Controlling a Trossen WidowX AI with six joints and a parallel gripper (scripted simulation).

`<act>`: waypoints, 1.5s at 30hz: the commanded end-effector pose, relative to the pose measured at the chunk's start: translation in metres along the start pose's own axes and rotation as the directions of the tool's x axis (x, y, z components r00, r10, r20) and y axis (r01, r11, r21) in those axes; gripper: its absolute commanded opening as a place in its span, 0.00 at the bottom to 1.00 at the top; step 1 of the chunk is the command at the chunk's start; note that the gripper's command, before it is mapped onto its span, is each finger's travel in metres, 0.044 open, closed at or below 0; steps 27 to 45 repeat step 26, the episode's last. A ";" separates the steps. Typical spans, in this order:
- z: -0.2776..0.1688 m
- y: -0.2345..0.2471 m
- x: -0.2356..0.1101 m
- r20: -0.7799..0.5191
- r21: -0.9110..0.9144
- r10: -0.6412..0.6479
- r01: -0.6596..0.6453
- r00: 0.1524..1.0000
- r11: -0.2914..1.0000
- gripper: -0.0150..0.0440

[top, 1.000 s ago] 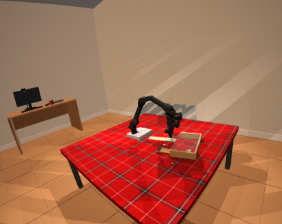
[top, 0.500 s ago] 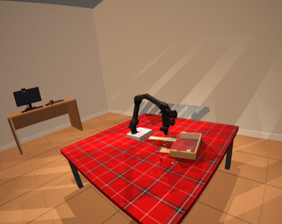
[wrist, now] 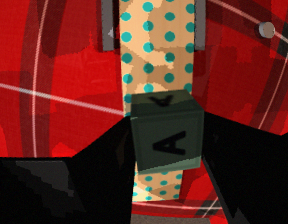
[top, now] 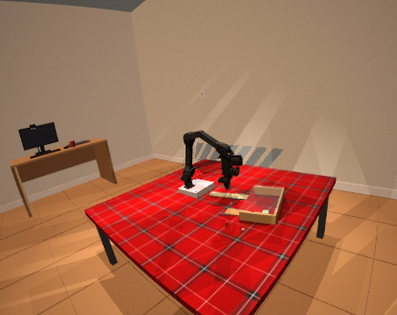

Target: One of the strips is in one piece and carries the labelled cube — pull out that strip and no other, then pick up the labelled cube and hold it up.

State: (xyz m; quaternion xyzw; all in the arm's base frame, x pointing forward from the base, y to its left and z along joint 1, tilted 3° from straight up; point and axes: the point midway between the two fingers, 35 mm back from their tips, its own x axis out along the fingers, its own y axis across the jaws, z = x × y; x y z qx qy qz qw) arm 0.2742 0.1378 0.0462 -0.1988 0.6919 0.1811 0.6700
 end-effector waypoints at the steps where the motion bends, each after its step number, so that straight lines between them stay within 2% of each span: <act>1: 0.000 0.000 -0.018 0.012 0.006 -0.003 0.003 1.000 1.000 0.25; 5: -0.001 0.000 -0.033 0.012 0.006 -0.003 0.003 1.000 1.000 0.25; 45: -0.001 0.000 -0.033 0.012 0.006 -0.003 0.003 1.000 1.000 0.25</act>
